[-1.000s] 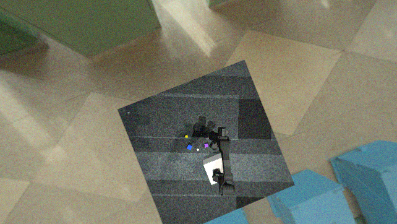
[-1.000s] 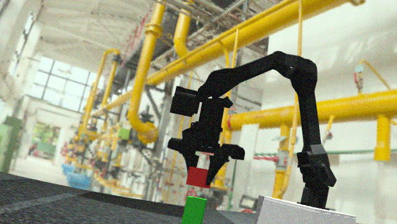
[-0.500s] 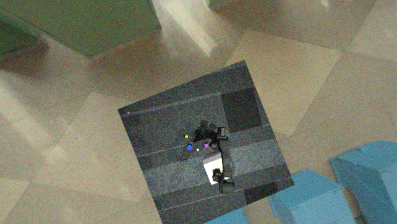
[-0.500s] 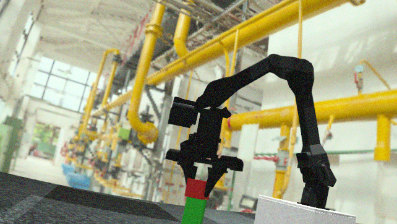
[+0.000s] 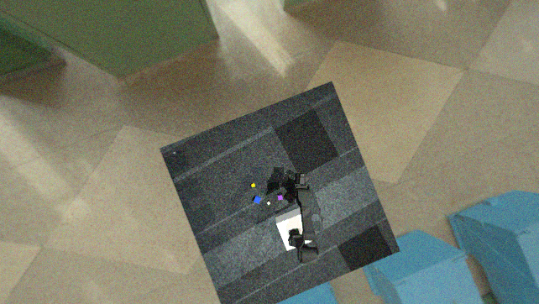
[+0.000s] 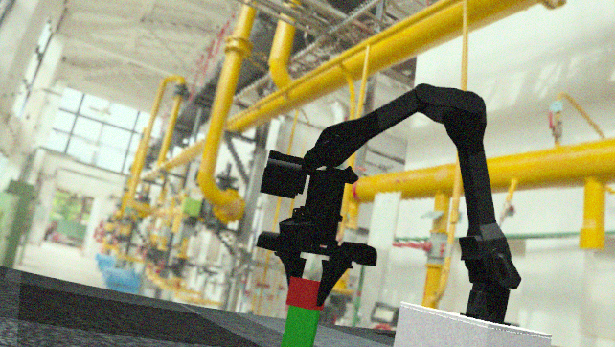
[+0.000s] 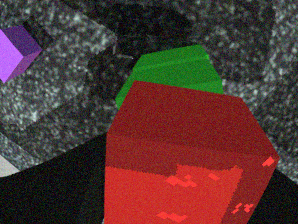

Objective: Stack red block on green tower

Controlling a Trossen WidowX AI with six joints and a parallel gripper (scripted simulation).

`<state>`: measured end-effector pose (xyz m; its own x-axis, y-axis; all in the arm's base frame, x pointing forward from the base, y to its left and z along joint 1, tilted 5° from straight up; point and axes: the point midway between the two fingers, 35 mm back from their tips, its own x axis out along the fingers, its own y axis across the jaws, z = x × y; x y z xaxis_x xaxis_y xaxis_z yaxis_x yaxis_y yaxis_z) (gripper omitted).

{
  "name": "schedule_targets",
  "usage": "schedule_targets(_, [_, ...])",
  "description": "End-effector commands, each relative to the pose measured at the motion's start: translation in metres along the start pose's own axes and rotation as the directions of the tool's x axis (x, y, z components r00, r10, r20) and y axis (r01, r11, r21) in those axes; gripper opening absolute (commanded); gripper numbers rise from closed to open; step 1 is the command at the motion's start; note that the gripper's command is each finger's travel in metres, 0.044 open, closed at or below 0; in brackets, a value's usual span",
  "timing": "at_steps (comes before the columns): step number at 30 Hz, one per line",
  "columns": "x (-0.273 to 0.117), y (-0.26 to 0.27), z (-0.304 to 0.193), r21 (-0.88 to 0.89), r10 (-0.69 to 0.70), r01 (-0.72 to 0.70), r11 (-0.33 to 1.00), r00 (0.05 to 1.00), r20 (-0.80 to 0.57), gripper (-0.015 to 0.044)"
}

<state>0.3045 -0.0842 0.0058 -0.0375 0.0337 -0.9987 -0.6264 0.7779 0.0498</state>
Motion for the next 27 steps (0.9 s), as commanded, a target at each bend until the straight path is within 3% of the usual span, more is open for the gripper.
schedule_targets(1, [0.0004, -0.0003, -0.0001, -0.005, -0.002, 0.002, 1.000, 1.000, -0.001, 0.0000])
schedule_targets(4, [-0.0054, -0.0003, 0.0000, -0.005, -0.002, 0.002, 1.000, 1.000, -0.001, 0.0000])
schedule_targets(21, [-0.0004, 0.0003, -0.0002, 0.000, 0.001, -0.001, 1.000, 1.000, -0.001, 0.0440])
schedule_targets(27, [-0.0004, 0.0003, -0.0002, 0.000, 0.001, -0.001, 1.000, 1.000, -0.001, 0.0440])
